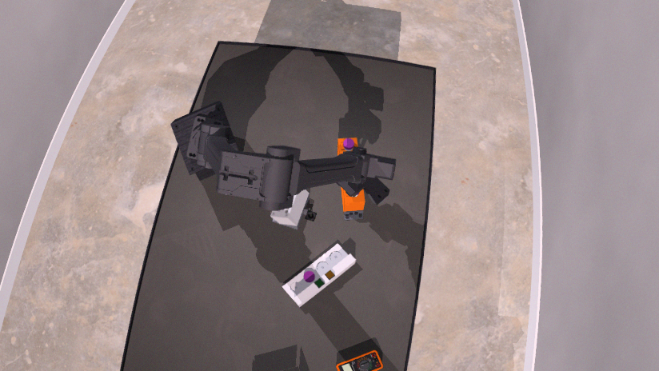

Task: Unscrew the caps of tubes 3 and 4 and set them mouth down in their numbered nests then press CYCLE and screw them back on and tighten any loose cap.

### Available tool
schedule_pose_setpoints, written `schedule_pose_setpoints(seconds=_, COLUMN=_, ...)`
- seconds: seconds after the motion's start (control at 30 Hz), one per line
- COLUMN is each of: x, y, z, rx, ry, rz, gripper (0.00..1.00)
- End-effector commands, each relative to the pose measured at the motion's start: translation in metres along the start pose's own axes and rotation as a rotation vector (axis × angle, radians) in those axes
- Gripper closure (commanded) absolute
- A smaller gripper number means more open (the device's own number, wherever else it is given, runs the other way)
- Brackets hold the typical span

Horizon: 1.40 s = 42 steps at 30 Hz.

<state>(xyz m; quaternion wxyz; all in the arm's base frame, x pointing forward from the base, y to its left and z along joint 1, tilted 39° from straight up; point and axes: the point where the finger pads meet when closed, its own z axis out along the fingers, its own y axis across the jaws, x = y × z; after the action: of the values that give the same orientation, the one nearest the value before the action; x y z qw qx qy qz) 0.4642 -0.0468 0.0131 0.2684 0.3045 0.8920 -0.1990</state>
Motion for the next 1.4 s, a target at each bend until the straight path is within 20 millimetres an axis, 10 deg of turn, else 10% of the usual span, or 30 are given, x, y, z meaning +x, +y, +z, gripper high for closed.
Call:
schedule_pose_setpoints(seconds=0.0, x=-0.0062, y=0.0040, z=-0.0041, rx=-0.009, ry=-0.012, rz=-0.247, gripper=1.00)
schedule_pose_setpoints(seconds=1.37, x=-0.0100, y=0.0042, z=-0.0100, rx=0.004, ry=-0.029, rz=-1.953, gripper=1.00)
